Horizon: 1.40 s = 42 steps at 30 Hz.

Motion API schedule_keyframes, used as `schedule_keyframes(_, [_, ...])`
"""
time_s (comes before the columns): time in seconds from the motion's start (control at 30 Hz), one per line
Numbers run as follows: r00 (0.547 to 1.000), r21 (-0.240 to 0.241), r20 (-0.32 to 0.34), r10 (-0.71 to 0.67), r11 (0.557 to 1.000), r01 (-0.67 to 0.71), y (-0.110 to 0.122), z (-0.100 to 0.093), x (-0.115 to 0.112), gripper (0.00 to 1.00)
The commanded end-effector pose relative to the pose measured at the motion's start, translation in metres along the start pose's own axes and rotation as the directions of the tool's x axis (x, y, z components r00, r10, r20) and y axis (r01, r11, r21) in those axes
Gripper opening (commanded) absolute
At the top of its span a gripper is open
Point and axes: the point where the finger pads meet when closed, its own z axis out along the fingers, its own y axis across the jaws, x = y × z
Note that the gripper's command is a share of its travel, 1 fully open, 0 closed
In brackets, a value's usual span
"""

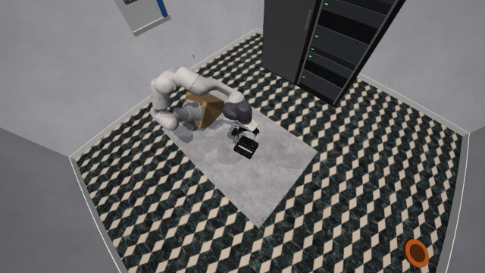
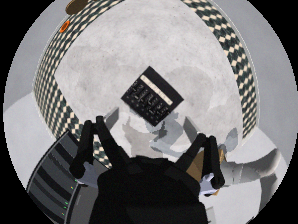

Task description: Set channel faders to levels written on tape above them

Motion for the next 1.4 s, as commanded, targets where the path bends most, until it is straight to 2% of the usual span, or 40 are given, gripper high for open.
schedule_keyframes(0.0, [0.961, -0.005, -0.016, -0.275, 0.961, 0.275, 0.001, 0.001, 0.005, 1.0])
schedule_keyframes(0.13, [0.915, -0.014, -0.023, -0.403, 0.915, 0.402, 0.001, 0.001, 0.005, 1.0])
schedule_keyframes(0.3, [0.834, -0.021, -0.03, -0.551, 0.834, 0.551, 0.001, 0.001, 0.005, 1.0])
schedule_keyframes(0.37, [0.834, -0.021, -0.03, -0.551, 0.834, 0.551, 0.001, 0.001, 0.005, 1.0])
schedule_keyframes(0.4, [0.783, -0.023, -0.034, -0.621, 0.784, 0.621, 0.001, 0.001, 0.005, 1.0])
schedule_keyframes(0.5, [0.724, -0.023, -0.038, -0.688, 0.725, 0.688, 0.001, 0.001, 0.005, 1.0])
schedule_keyframes(0.67, [0.724, -0.023, -0.038, -0.688, 0.725, 0.688, 0.001, 0.001, 0.005, 1.0])
schedule_keyframes(0.77, [0.748, -0.017, -0.036, -0.663, 0.749, 0.663, -0.001, 0.002, 0.003, 1.0])
schedule_keyframes(0.8, [0.774, -0.011, -0.035, -0.632, 0.775, 0.632, -0.003, 0.003, -0.001, 1.0])
schedule_keyframes(0.87, [0.855, 0.008, -0.026, -0.518, 0.855, 0.518, -0.01, 0.009, -0.011, 1.0])
schedule_keyframes(0.93, [0.855, 0.008, -0.026, -0.518, 0.855, 0.518, -0.01, 0.009, -0.011, 1.0])
schedule_keyframes(1.0, [0.944, 0.03, -0.006, -0.329, 0.944, 0.329, -0.02, 0.017, -0.026, 1.0])
schedule_keyframes(1.2, [0.986, 0.038, 0.035, -0.162, 0.986, 0.16, -0.053, 0.046, -0.075, 1.0])
schedule_keyframes(1.37, [0.998, 0.04, 0.062, -0.033, 0.999, 0.031, -0.066, 0.058, -0.092, 1.0])
